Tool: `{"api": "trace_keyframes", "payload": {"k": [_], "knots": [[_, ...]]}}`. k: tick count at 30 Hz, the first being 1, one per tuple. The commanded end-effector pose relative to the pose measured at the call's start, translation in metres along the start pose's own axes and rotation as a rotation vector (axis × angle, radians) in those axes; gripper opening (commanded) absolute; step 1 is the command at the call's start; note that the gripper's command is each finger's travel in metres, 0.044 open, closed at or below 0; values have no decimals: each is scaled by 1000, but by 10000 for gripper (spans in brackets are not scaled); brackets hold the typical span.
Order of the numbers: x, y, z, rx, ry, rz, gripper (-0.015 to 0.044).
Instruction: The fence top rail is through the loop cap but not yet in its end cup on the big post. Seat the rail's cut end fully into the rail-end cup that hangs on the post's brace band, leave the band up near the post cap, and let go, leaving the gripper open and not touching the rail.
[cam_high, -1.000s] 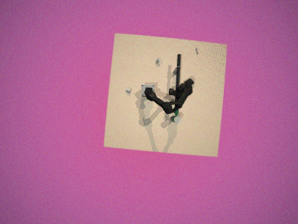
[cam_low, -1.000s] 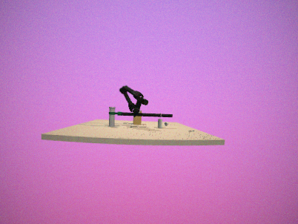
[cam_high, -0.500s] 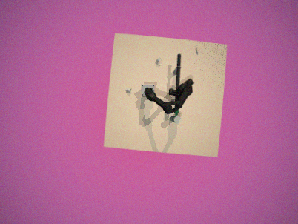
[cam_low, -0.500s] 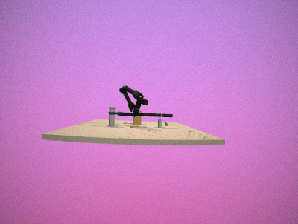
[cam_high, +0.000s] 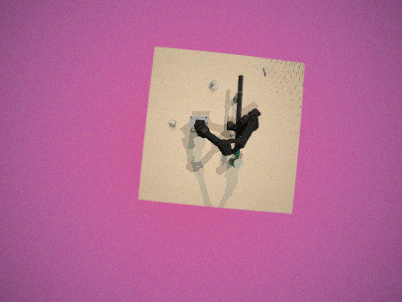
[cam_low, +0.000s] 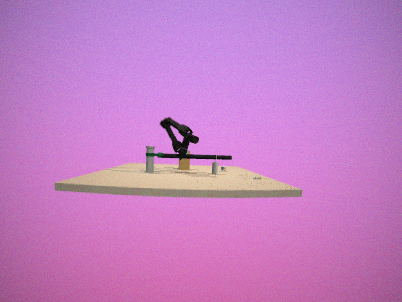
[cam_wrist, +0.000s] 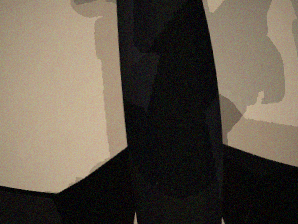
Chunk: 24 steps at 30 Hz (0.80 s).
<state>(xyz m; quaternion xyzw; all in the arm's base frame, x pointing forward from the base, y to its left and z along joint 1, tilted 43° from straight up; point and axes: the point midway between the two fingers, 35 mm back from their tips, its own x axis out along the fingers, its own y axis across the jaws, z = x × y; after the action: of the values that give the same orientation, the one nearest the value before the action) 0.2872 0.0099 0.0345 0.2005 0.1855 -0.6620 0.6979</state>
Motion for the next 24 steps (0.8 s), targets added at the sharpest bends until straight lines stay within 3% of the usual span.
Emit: {"api": "trace_keyframes", "payload": {"k": [1, 24], "knots": [[-1, 2, 4, -4, -10, 10, 0], [0, 0, 0, -1, 2, -3, 0]]}}
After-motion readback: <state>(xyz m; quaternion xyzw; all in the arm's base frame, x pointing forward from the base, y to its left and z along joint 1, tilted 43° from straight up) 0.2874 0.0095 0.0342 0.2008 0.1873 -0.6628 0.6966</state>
